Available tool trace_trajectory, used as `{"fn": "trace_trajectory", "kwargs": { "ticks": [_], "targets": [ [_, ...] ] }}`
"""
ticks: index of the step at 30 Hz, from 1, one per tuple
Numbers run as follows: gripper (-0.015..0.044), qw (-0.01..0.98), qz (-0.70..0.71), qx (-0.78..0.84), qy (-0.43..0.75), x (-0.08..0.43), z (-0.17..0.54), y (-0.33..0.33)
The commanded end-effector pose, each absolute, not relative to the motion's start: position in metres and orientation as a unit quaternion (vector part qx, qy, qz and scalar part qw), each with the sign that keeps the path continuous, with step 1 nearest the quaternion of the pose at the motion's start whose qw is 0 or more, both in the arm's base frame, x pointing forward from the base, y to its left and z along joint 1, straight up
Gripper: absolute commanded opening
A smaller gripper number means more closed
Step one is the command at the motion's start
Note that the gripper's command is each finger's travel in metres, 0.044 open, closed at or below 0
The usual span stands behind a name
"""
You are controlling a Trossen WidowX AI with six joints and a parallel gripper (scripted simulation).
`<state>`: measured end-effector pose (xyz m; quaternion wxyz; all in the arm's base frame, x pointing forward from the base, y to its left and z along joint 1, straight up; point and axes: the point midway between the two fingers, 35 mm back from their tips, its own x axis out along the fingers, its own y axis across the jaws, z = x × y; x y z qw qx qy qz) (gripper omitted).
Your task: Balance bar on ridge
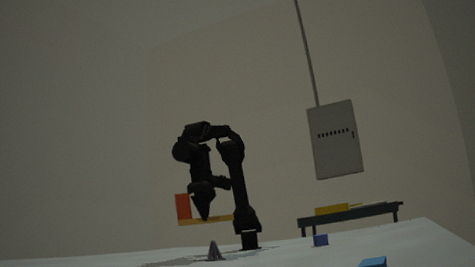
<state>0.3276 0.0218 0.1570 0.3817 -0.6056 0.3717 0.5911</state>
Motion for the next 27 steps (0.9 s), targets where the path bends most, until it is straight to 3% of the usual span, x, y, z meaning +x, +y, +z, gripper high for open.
{"fn": "trace_trajectory", "kwargs": {
  "ticks": [1,10,27],
  "targets": [
    [0.0,0.35,0.609,-0.627,0.337,0.331,0.159,0.04],
    [0.0,0.288,0.639,-0.658,0.275,0.325,0.158,0.068],
    [0.0,0.287,0.64,-0.658,0.274,0.325,0.137,0.069]
  ]
}}
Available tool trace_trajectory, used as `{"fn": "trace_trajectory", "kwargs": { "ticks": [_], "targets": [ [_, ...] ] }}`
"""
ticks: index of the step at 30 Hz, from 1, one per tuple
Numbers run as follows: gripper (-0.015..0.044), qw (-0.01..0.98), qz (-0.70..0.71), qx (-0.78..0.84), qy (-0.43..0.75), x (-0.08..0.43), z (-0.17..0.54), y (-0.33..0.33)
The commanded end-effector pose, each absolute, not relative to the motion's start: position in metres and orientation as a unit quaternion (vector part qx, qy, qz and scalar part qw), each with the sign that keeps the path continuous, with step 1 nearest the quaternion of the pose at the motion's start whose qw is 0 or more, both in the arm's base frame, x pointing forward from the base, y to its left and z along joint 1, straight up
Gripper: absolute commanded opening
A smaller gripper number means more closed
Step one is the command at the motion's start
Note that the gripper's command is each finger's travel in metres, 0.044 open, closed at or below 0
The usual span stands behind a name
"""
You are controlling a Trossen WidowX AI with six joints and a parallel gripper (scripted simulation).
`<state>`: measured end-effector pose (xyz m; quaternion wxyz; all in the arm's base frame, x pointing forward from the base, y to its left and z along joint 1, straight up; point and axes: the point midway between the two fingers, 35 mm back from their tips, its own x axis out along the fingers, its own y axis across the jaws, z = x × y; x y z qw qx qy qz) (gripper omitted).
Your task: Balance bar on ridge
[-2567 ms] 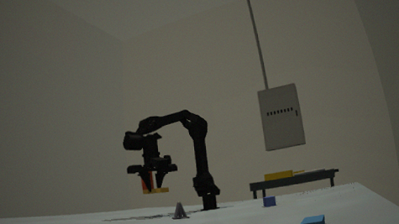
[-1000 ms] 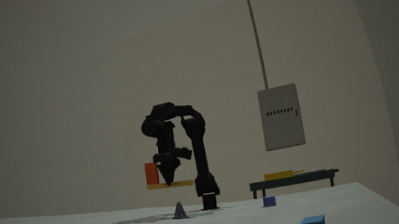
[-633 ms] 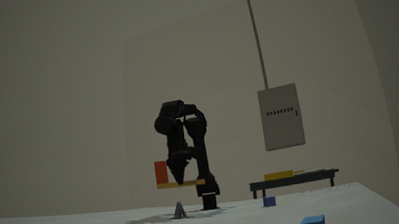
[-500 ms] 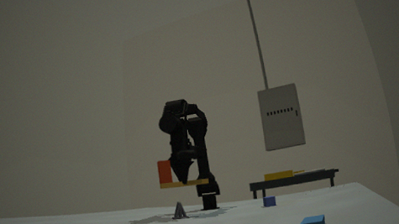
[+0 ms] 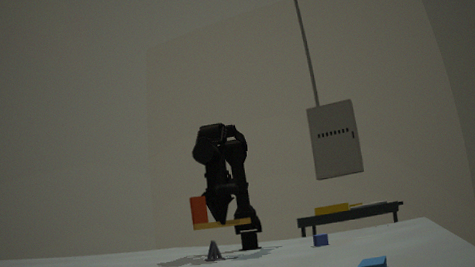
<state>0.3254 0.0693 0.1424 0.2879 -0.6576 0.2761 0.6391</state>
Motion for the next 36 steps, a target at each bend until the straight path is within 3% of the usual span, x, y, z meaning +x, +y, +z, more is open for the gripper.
{"fn": "trace_trajectory", "kwargs": {
  "ticks": [1,36],
  "targets": [
    [0.0,0.287,0.64,-0.658,0.274,0.325,0.135,0.069],
    [0.0,0.287,0.64,-0.658,0.274,0.323,0.114,0.066]
  ]
}}
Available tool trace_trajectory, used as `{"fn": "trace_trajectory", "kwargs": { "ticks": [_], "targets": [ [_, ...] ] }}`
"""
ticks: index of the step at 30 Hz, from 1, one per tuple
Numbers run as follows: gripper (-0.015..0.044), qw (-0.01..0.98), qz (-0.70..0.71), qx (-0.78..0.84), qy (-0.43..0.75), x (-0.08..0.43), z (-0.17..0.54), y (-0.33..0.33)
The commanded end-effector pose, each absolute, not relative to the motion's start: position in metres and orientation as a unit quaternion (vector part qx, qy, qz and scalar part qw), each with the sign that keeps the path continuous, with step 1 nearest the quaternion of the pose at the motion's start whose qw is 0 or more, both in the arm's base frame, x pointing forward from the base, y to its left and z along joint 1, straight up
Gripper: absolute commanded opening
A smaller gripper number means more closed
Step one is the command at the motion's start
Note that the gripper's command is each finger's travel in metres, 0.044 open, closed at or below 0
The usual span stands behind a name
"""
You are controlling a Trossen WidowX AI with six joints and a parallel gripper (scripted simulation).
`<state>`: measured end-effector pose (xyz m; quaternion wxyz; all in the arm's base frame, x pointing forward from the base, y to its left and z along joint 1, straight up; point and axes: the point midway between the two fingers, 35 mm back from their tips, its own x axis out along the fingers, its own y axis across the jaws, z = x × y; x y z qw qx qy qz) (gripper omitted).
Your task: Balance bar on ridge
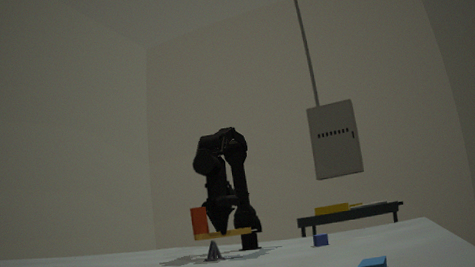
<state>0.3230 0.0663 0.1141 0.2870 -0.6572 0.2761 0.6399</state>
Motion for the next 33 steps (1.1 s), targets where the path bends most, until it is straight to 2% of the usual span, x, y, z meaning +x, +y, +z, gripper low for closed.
{"fn": "trace_trajectory", "kwargs": {
  "ticks": [1,33],
  "targets": [
    [0.0,0.287,0.64,-0.658,0.274,0.3233,0.114,0.0665],
    [0.0,0.287,0.64,-0.658,0.274,0.3235,0.1113,0.0664]
  ]
}}
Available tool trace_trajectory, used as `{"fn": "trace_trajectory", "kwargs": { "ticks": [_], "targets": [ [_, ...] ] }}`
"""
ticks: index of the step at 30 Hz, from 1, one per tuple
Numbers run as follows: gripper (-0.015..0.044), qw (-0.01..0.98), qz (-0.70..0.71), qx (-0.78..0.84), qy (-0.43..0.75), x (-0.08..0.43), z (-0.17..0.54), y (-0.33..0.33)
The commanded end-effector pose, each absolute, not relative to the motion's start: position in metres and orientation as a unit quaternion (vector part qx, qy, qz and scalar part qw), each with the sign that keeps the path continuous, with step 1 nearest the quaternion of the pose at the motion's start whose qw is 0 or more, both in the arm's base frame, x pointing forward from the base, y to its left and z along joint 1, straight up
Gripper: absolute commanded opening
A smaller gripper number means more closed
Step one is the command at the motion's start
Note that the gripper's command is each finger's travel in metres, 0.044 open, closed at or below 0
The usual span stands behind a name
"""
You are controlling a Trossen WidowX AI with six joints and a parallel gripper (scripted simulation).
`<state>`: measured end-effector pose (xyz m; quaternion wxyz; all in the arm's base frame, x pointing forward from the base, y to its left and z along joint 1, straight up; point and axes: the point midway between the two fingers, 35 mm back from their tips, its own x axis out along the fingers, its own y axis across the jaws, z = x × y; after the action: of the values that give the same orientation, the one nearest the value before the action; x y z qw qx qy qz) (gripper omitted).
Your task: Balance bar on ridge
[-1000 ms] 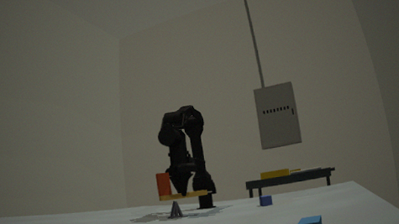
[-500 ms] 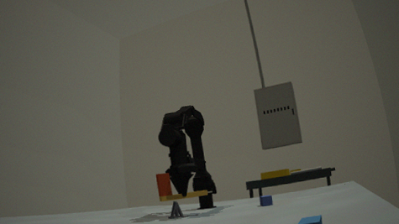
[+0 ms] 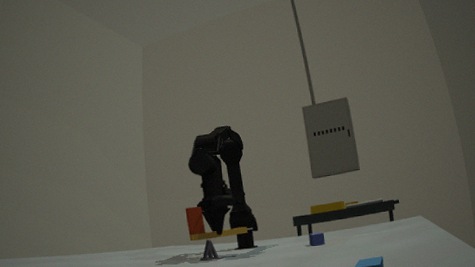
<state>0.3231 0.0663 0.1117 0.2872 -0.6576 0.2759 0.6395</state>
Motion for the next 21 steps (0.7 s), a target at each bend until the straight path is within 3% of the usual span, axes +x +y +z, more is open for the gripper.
{"fn": "trace_trajectory", "kwargs": {
  "ticks": [1,21],
  "targets": [
    [0.0,0.287,0.64,-0.658,0.274,0.3235,0.1111,0.0664],
    [0.0,0.287,0.64,-0.658,0.274,0.3236,0.1095,0.0664]
  ]
}}
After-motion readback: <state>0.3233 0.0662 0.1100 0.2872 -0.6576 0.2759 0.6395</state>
